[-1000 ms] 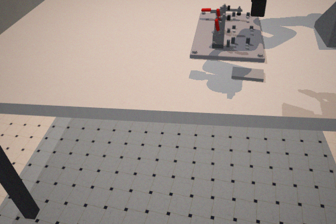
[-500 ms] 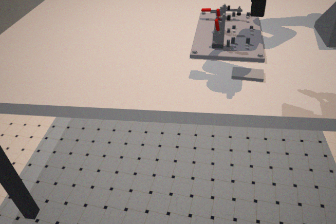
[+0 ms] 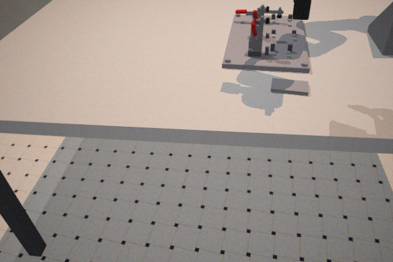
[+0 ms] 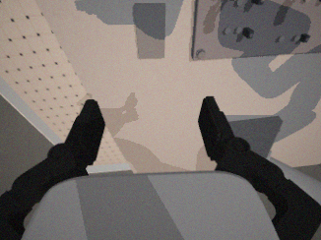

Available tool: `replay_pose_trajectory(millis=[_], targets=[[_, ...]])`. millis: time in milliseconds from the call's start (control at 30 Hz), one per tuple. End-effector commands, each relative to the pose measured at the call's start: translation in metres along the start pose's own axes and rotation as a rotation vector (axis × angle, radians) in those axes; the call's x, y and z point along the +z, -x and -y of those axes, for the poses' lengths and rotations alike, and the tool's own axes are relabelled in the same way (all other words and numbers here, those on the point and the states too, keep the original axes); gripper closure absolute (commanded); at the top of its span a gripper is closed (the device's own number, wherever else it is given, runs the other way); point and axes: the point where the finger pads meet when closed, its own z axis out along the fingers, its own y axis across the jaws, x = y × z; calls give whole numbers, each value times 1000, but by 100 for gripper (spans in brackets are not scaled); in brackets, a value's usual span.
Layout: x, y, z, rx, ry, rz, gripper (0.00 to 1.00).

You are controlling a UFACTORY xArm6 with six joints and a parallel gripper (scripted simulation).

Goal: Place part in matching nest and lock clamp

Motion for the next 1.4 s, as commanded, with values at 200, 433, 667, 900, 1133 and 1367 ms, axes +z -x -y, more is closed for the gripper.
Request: replay_pose_trajectory(millis=[200, 433, 667, 900, 1133, 1367], targets=[[-2, -1, 1, 1, -4, -3, 0], [-2, -1, 1, 1, -4, -3, 0], [0, -1, 1, 1, -4, -3, 0], [12, -1, 1, 1, -4, -3, 0], [35, -1, 1, 1, -4, -3, 0], [58, -1, 1, 1, -4, -3, 0]])
